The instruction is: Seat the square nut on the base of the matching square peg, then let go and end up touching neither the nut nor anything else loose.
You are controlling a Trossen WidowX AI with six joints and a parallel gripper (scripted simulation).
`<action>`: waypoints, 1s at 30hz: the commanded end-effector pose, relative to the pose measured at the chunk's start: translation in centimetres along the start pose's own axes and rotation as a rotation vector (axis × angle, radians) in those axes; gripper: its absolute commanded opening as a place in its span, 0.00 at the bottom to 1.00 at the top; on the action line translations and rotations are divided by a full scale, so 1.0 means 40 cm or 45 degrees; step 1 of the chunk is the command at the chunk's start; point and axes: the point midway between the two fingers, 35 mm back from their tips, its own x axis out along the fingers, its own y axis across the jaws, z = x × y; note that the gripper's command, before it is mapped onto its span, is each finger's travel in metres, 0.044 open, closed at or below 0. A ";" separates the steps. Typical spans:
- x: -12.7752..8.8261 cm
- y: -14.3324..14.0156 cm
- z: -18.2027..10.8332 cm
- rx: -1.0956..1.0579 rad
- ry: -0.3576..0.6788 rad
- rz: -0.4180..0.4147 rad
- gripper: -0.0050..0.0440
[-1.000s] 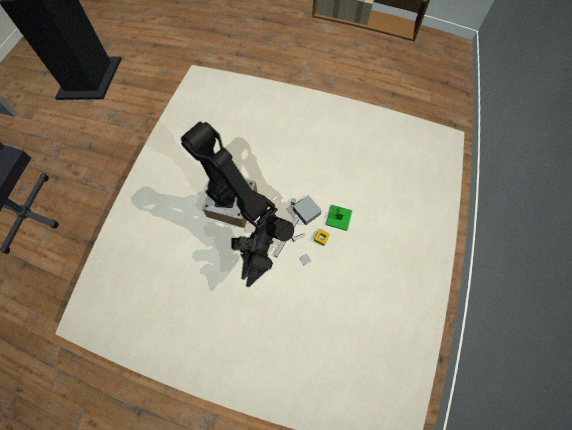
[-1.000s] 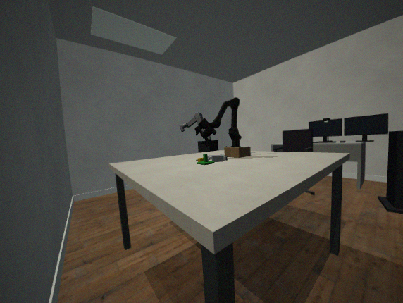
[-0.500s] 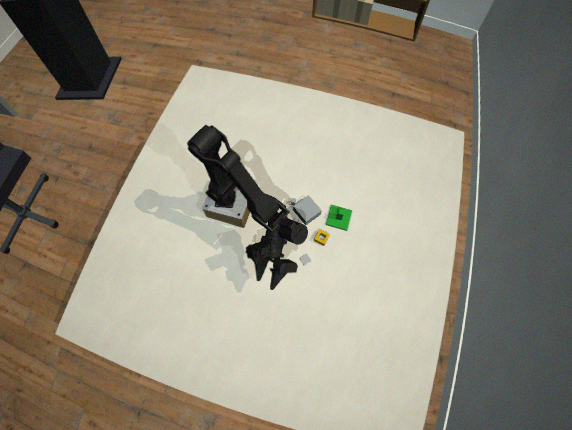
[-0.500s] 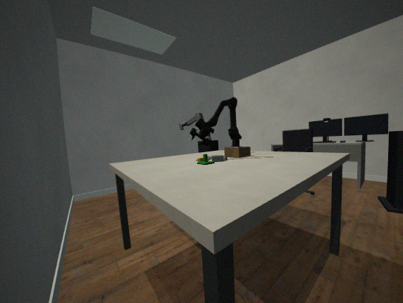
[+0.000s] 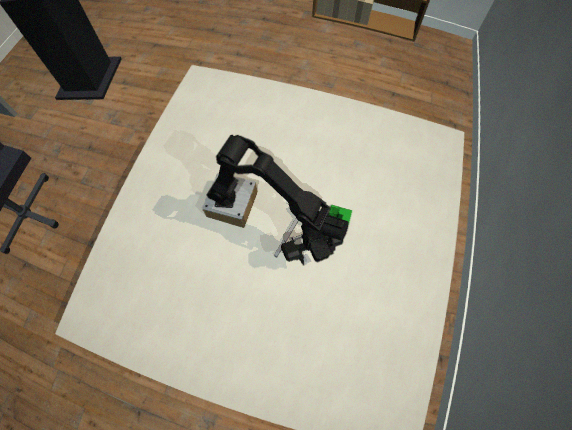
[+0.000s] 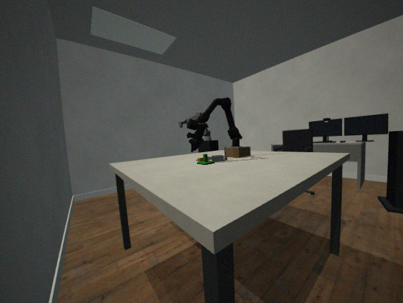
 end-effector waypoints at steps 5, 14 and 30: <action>-0.043 0.152 -0.135 -0.774 0.421 0.243 0.76; -0.055 0.170 -0.157 -0.899 0.479 0.297 0.76; -0.003 0.176 -0.180 -0.899 0.479 0.297 0.76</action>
